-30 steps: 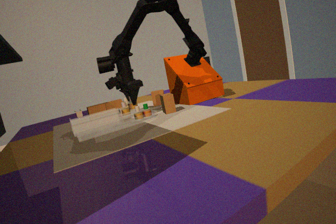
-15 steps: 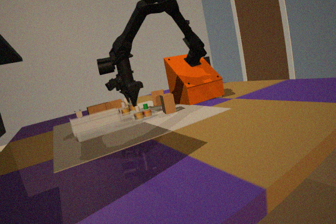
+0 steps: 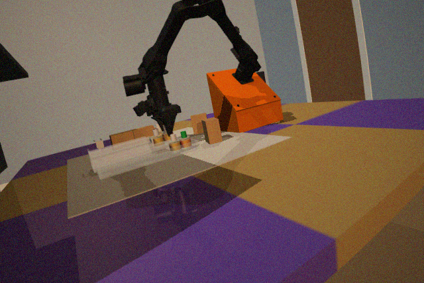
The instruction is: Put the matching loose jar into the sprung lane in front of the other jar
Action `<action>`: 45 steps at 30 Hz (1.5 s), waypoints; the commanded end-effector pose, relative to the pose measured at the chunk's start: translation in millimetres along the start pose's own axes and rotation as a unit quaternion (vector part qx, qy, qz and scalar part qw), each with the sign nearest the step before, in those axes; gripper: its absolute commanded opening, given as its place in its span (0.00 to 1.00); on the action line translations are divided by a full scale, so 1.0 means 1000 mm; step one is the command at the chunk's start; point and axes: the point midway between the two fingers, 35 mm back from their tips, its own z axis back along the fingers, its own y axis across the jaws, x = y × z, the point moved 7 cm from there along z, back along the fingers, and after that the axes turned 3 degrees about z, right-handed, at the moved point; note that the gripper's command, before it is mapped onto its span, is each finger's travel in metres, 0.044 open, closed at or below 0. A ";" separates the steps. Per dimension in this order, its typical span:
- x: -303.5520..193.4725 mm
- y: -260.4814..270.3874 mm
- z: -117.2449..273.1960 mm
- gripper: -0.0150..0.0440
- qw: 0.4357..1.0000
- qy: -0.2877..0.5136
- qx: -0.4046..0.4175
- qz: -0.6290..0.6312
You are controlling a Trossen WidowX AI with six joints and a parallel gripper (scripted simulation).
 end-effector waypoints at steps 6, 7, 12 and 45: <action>0.004 0.001 -0.002 0.25 1.000 -0.009 0.003 0.005; 0.004 0.001 -0.003 0.25 1.000 -0.009 0.003 0.005; 0.003 0.001 -0.005 0.25 1.000 -0.009 0.004 0.005; -0.002 0.001 -0.007 0.25 1.000 -0.009 0.004 0.005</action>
